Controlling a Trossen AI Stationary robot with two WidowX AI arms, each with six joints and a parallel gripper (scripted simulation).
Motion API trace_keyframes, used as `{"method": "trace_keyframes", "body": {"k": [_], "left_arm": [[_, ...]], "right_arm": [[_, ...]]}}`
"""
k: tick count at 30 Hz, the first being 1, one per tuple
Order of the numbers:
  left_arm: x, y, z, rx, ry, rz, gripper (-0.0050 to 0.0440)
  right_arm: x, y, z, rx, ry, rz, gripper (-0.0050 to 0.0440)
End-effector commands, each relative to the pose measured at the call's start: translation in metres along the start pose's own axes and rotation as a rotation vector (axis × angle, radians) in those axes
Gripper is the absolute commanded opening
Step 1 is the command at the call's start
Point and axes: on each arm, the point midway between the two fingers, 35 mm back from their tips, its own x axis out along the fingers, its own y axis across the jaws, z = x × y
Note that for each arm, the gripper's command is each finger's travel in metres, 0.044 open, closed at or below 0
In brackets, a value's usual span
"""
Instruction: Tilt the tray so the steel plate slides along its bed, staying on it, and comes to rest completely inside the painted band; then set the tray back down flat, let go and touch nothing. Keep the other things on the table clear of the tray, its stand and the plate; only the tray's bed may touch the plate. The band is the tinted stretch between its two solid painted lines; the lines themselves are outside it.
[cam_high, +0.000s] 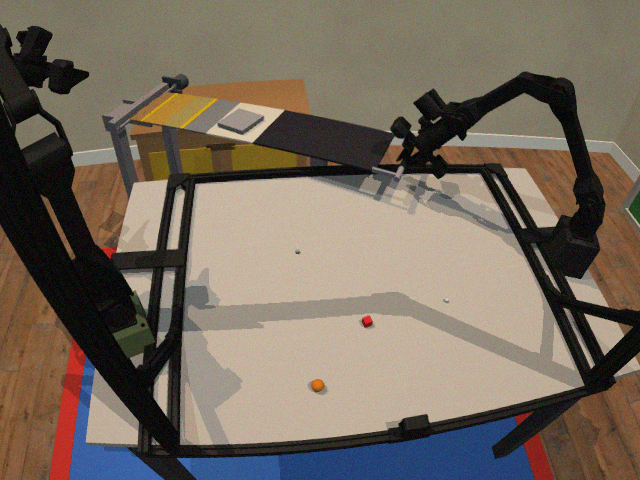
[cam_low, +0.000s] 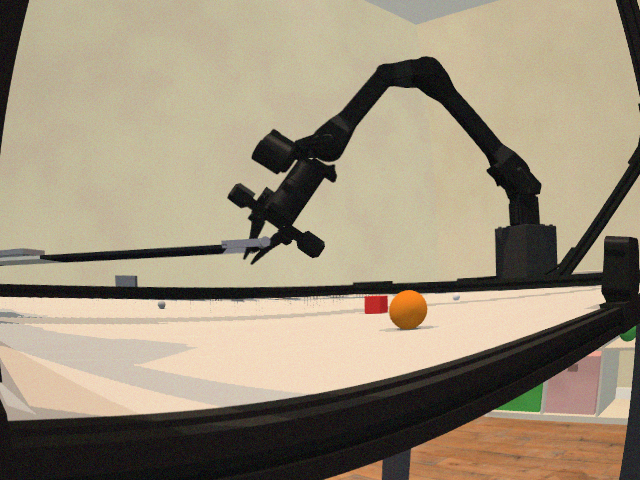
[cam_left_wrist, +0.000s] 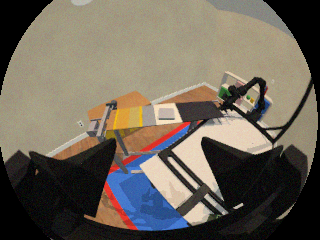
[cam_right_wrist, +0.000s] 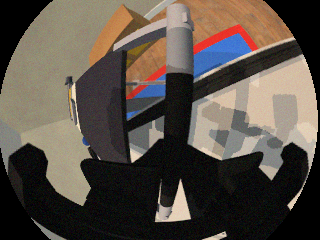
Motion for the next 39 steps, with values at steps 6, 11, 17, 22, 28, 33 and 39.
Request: {"method": "trace_keyframes", "body": {"k": [6, 11, 17, 22, 28, 33, 39], "left_arm": [[0.0, 0.0, 0.0, 0.002, -0.002, -0.003, 0.044], [0.0, 0.0, 0.0, 0.002, -0.002, -0.003, 0.044], [0.0, 0.0, 0.0, 0.002, -0.002, -0.003, 0.044], [0.0, 0.0, 0.0, 0.002, -0.002, -0.003, 0.044], [0.0, 0.0, 0.0, 0.002, -0.002, -0.003, 0.044], [0.0, 0.0, 0.0, 0.002, -0.002, -0.003, 0.044], [0.0, 0.0, 0.0, 0.002, -0.002, -0.003, 0.044]], "right_arm": [[-0.016, 0.014, 0.0, 0.002, -0.001, 0.024, 0.0], [-0.019, 0.017, 0.0, 0.002, -0.001, 0.027, 0.0], [-0.021, 0.019, 0.0, 0.002, -0.001, 0.03, 0.0], [-0.024, 0.021, 0.0, 0.002, -0.001, 0.032, 0.0], [-0.028, 0.024, 0.0, 0.002, -0.001, 0.036, 0.0], [-0.03, 0.026, 0.0, 0.002, -0.001, 0.039, 0.0], [-0.033, 0.029, 0.0, 0.002, -0.001, 0.043, 0.0]]}}
